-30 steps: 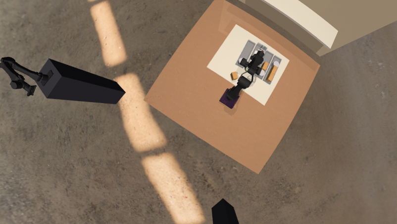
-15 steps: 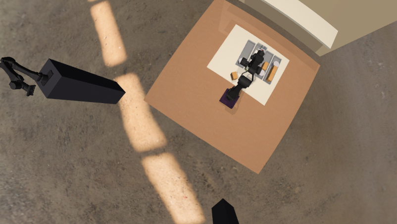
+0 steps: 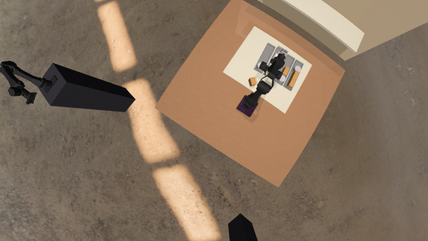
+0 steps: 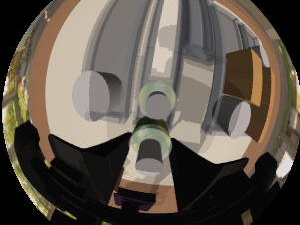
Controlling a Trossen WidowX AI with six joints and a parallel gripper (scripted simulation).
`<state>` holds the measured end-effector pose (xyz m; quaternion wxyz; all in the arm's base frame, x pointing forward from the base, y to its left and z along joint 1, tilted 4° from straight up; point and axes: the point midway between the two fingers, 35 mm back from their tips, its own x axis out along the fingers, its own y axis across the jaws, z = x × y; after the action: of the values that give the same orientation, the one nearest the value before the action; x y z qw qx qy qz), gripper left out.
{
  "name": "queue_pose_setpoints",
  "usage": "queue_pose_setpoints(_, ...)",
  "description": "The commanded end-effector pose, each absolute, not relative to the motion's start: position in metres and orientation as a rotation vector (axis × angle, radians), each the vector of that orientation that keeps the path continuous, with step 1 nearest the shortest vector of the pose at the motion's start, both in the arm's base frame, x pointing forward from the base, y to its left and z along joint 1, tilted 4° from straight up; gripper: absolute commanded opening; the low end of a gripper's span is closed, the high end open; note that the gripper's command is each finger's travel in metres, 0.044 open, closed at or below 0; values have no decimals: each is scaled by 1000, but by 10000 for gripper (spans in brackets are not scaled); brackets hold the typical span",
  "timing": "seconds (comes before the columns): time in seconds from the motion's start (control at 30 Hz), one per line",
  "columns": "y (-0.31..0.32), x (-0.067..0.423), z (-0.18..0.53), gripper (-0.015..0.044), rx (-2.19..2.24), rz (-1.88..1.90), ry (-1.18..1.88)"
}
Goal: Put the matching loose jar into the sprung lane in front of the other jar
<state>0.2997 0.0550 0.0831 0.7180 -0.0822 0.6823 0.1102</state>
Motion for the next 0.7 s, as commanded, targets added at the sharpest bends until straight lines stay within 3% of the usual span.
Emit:
queue_pose_setpoints(0.0, 56, 310, 87, 0, -179, 236, 1479)
queue_pose_setpoints(0.67, 58, 316, 88, 0, -179, 236, 1478)
